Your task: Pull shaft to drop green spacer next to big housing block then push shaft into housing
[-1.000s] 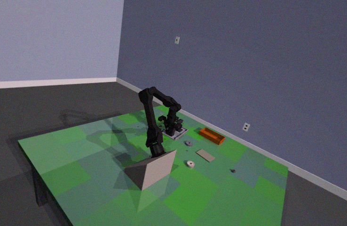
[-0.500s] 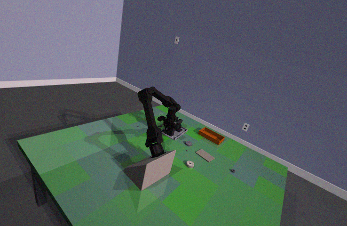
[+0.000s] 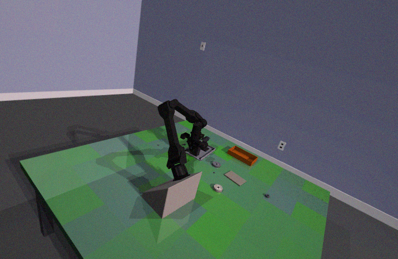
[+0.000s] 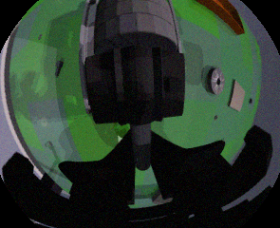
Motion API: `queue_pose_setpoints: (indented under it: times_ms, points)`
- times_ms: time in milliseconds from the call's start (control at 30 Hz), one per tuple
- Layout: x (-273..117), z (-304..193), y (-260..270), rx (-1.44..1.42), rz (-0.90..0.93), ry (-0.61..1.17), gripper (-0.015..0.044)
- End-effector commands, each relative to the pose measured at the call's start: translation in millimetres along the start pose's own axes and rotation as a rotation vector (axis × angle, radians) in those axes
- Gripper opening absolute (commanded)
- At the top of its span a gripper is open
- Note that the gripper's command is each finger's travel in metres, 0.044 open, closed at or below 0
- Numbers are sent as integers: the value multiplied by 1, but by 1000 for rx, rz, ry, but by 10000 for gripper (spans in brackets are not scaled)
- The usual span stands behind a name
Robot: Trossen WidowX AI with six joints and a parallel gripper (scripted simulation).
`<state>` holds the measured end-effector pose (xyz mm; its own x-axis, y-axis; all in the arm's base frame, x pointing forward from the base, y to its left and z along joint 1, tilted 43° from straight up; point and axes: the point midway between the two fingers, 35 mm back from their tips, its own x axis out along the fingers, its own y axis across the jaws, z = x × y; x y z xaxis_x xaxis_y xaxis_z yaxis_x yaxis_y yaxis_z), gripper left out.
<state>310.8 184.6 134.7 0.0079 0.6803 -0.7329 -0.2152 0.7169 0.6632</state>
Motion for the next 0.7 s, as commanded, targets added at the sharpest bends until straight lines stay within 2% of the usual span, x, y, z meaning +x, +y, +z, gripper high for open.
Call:
queue_pose_setpoints:
  times_ms: [0, 667]
  points:
    - [0, -1, 1, 2, 1, 1, 0]
    - [0, -3, 1, 2, 1, 1, 0]
